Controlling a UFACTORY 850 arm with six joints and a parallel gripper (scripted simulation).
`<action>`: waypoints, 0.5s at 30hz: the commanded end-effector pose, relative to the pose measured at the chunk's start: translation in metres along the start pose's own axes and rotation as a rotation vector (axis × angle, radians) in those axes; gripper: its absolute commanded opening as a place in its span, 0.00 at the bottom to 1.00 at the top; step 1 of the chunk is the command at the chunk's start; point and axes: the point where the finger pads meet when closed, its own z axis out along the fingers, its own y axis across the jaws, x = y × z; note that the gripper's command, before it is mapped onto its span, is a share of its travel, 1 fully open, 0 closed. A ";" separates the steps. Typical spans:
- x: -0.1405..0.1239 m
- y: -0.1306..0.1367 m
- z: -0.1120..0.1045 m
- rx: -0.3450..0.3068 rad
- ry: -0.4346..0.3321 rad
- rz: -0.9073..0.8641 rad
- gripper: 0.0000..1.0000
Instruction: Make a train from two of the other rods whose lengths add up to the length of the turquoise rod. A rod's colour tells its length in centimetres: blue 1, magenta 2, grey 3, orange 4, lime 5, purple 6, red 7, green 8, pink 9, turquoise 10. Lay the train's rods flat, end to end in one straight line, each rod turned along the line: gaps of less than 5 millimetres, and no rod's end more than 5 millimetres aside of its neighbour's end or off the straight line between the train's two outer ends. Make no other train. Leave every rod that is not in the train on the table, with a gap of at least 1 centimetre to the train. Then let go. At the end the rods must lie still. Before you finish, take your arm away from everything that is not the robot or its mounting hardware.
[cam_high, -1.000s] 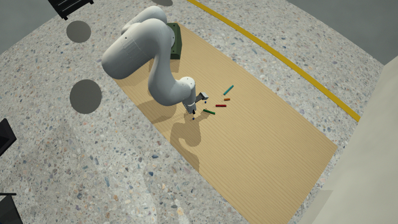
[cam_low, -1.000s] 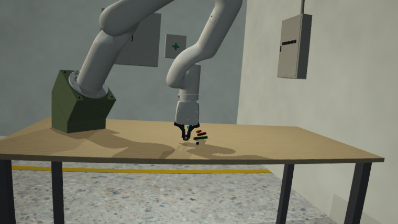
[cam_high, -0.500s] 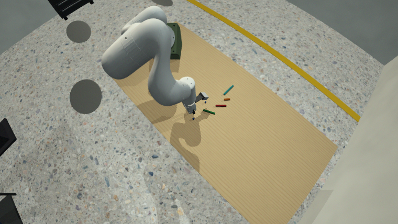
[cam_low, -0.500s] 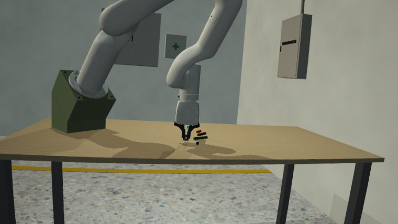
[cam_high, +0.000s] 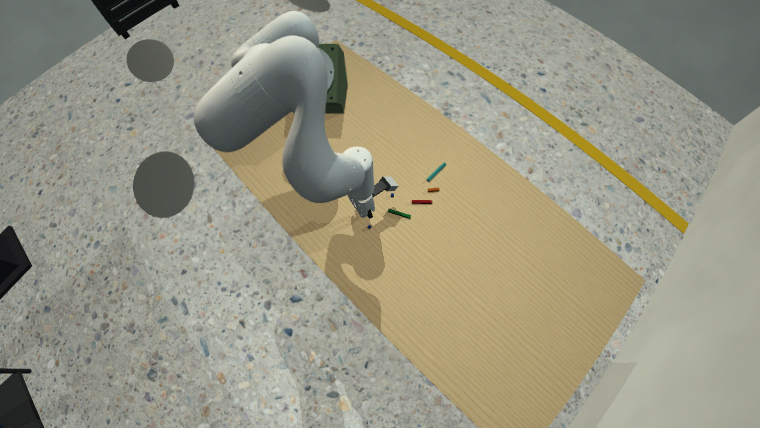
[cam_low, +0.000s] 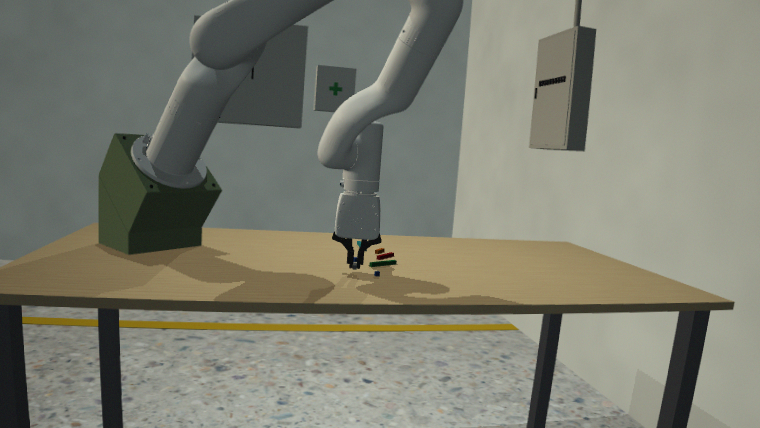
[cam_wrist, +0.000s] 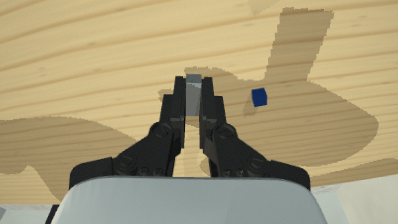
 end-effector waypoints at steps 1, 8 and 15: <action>0.000 0.000 0.002 -0.001 0.000 0.000 0.04; 0.000 0.000 0.008 -0.001 0.000 0.000 0.04; 0.000 0.000 0.011 -0.001 0.000 0.000 0.04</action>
